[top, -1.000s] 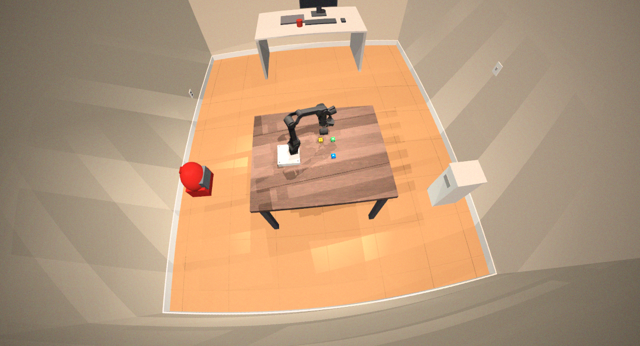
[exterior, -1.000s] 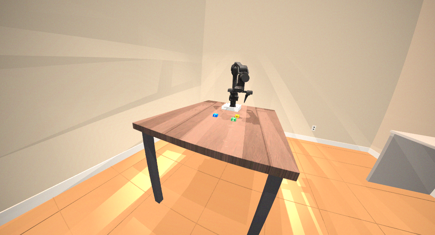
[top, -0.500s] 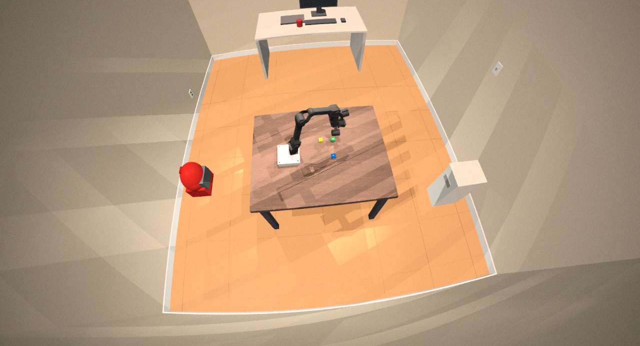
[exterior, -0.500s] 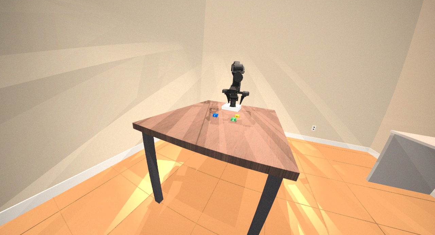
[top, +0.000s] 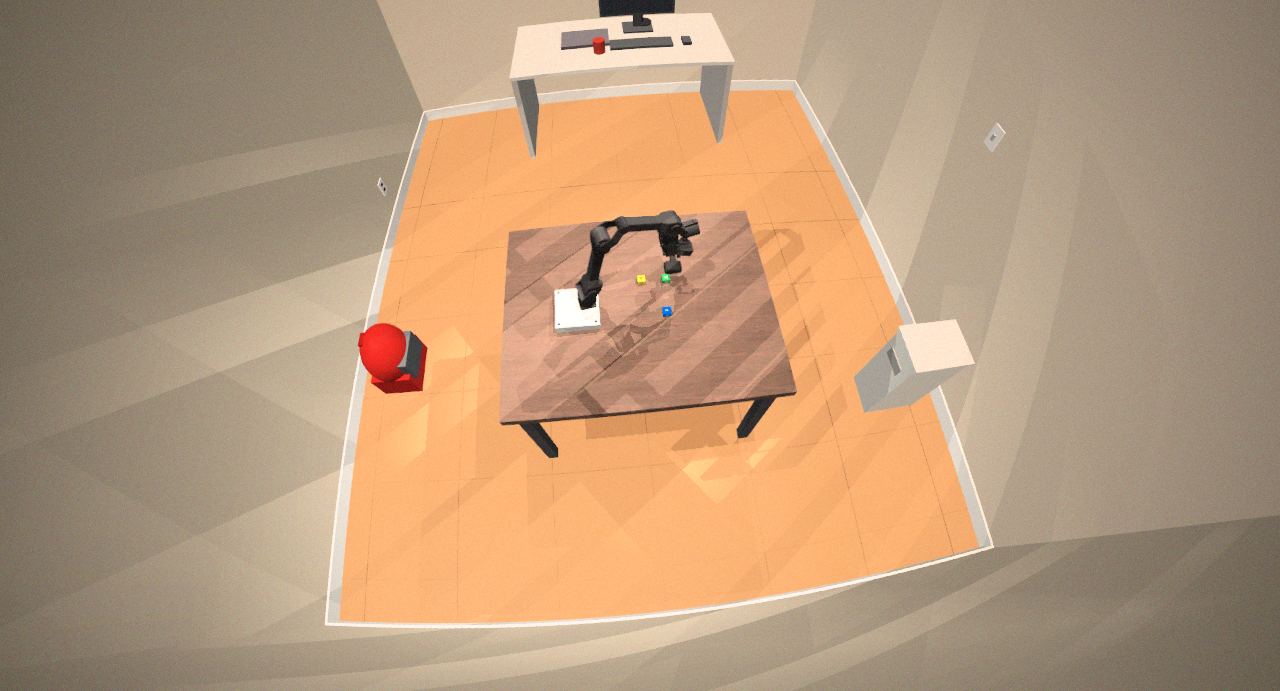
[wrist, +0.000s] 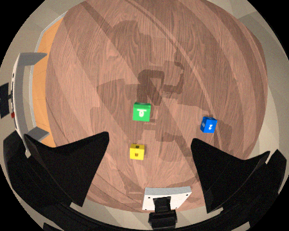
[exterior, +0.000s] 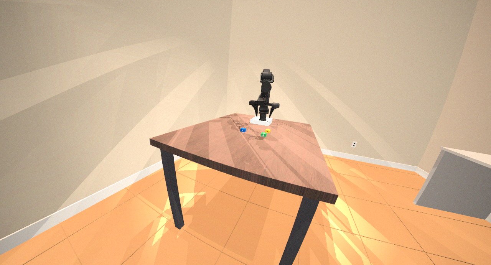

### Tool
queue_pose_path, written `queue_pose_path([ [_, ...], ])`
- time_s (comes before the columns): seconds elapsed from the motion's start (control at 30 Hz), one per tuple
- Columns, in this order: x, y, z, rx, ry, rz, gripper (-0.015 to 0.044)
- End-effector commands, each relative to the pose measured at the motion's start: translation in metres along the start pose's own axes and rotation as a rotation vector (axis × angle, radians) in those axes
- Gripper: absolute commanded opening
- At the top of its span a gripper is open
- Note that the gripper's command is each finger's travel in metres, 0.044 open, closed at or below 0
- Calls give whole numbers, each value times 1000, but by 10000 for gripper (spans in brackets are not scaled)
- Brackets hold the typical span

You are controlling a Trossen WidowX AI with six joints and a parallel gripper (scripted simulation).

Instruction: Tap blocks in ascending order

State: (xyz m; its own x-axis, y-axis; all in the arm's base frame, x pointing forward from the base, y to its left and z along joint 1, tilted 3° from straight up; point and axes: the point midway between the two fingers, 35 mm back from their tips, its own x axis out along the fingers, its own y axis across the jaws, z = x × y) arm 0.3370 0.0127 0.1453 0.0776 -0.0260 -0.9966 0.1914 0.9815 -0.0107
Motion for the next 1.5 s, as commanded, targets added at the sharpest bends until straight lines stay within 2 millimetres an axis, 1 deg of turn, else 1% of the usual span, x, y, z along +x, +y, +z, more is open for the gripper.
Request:
queue_pose_path([
  [0.0,1,-48,-3,10,5,-8,400],
  [0.07,0,-79,-9,10,6,-12,400],
  [0.17,0,-124,-24,10,7,-17,400],
  [0.2,0,-135,-29,10,7,-18,400],
  [0.23,0,-142,-32,10,7,-19,400],
  [0.27,0,-144,-33,10,7,-19,400],
  [0.97,0,-144,-33,10,7,-19,400],
  [1.0,2,-144,-33,10,7,-19,374],
  [1.03,11,-145,-32,10,7,-20,348],
  [1.13,57,-146,-31,10,7,-20,269],
  [1.17,70,-146,-32,10,7,-20,242],
  [1.2,78,-146,-33,10,7,-20,216],
  [1.23,81,-146,-34,10,7,-20,190],
  [1.43,81,-146,-34,10,7,-20,32],
  [1.47,81,-146,-34,10,7,-20,20],
])
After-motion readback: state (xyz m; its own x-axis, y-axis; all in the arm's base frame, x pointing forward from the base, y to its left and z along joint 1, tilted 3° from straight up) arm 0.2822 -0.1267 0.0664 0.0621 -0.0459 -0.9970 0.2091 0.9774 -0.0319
